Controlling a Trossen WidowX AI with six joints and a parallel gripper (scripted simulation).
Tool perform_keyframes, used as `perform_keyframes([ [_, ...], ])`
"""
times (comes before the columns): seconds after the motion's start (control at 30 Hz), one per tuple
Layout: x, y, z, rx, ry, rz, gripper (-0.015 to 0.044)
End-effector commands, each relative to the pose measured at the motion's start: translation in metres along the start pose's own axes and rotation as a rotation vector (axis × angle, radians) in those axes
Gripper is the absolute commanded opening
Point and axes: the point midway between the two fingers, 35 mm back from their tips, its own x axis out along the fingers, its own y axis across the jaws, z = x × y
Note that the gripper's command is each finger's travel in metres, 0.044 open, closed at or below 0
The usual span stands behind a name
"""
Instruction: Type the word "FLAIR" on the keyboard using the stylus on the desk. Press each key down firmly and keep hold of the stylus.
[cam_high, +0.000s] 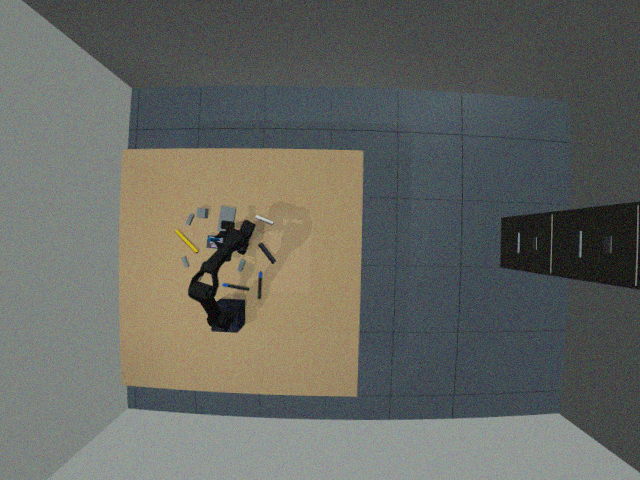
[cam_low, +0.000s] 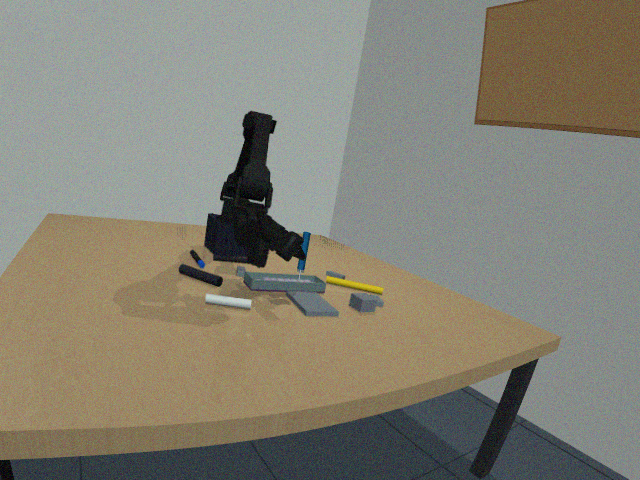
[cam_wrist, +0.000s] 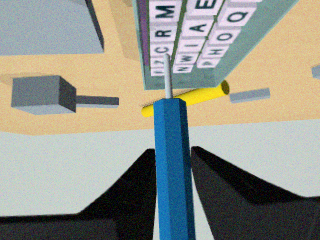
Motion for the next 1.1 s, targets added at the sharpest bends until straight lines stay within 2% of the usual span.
perform_keyframes([
  [0.0,0.001,0.000,0.002,-0.001,-0.002,-0.001,0.0081],
  [1.07,0.006,0.000,0.012,-0.001,-0.002,-0.001,0.0081],
])
